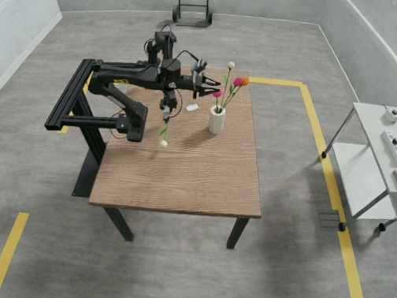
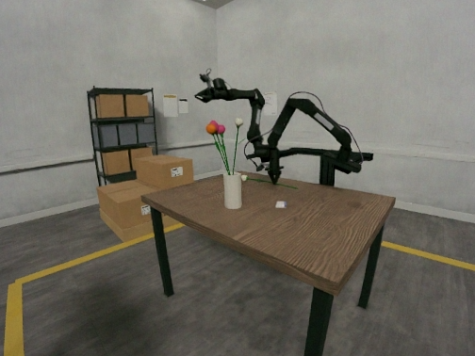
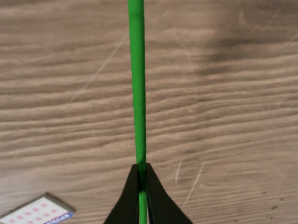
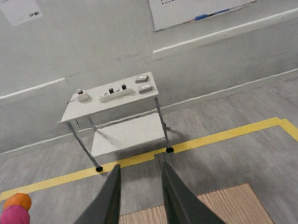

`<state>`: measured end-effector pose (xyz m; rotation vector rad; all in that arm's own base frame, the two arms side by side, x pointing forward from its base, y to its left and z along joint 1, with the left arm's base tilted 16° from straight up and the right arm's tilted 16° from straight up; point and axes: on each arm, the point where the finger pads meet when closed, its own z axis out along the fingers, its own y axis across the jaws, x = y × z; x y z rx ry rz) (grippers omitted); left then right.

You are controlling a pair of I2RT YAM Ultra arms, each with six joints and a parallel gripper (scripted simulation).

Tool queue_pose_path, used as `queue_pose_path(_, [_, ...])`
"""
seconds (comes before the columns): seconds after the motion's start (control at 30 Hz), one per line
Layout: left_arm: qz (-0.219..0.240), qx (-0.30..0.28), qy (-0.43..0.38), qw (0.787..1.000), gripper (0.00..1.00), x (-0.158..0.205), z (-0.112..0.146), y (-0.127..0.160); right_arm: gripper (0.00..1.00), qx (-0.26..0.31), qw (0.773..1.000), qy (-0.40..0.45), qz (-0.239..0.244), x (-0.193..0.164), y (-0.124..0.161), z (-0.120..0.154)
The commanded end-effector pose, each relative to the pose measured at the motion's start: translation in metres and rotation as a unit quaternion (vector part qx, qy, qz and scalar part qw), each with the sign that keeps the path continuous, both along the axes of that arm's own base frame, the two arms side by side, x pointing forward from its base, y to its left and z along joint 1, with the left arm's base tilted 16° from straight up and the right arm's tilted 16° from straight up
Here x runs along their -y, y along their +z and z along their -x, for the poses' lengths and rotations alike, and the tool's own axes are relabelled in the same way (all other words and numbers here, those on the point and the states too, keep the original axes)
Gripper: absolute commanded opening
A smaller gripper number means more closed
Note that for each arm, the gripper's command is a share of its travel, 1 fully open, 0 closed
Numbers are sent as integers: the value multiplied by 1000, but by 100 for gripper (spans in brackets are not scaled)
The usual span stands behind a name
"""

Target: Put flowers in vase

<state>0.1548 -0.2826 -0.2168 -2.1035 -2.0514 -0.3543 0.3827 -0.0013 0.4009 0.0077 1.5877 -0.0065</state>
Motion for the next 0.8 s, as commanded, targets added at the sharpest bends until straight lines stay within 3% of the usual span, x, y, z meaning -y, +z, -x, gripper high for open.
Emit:
queue_pose_path(0.0, [20,3,-4,1000,0,23,2,31,30,-2,1000,5,-1,-1,-2,-4])
queue_pose_path(0.37, [16,1,-5,1000,0,24,7,52,30,-2,1000,5,-1,-1,-2,-4])
queue_pose_path(0.77, [22,3,-8,1000,0,26,6,51,30,-2,1000,5,-1,-1,-2,-4])
